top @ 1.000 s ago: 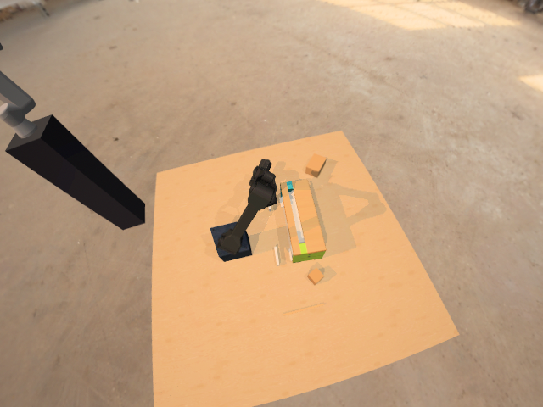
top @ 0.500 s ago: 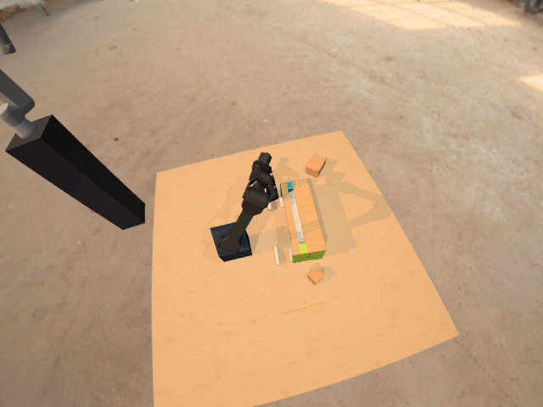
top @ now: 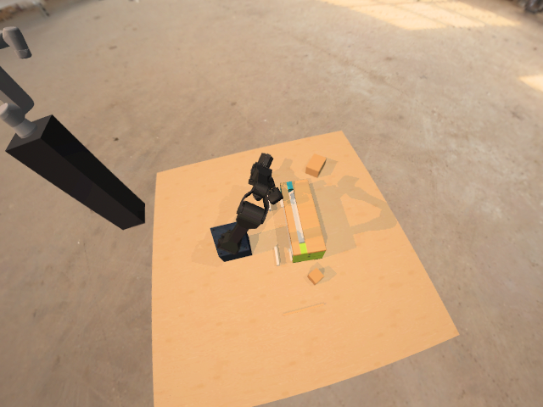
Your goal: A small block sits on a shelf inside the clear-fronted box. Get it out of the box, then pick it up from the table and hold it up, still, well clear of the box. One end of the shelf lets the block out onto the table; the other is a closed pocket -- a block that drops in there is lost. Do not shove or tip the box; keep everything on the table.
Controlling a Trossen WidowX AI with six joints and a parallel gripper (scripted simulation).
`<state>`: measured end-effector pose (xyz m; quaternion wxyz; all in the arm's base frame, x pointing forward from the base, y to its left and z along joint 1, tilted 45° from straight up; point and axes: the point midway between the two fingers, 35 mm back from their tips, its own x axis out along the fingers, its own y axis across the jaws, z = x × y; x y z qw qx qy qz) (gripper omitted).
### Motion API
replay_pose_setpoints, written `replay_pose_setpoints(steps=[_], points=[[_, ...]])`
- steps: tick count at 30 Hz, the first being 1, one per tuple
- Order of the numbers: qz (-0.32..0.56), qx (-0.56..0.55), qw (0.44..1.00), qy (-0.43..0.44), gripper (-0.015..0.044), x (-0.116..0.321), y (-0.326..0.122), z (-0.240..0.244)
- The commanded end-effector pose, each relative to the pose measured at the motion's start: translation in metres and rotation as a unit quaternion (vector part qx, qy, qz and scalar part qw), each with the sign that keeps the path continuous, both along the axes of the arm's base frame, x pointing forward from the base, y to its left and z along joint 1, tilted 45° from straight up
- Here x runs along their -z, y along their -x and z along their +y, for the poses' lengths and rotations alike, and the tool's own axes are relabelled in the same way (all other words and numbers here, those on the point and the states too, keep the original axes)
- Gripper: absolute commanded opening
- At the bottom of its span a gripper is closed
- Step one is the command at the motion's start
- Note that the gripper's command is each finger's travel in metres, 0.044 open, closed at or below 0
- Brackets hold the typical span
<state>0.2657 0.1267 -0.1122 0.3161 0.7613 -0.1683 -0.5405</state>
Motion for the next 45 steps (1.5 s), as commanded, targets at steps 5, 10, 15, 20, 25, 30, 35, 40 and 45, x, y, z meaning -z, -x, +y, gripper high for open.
replay_pose_setpoints(steps=[5,10,15,20,25,30,35,40,45], points=[[0.043,-0.052,0.998,-0.001,0.0,-0.025,0.01,-0.004],[0.063,-0.084,0.994,-0.004,0.0,-0.039,0.015,-0.006],[0.081,-0.117,0.99,-0.006,0.0,-0.052,0.021,-0.008],[0.098,-0.15,0.984,-0.008,0.0,-0.064,0.027,-0.011],[0.1,-0.155,0.983,-0.008,0.0,-0.065,0.028,-0.011],[0.1,-0.155,0.983,-0.008,0.0,-0.065,0.028,-0.011],[0.1,-0.155,0.983,-0.008,0.0,-0.065,0.028,-0.011],[0.1,-0.155,0.983,-0.008,0.0,-0.065,0.028,-0.011],[0.1,-0.155,0.983,-0.008,0.0,-0.065,0.028,-0.011]])
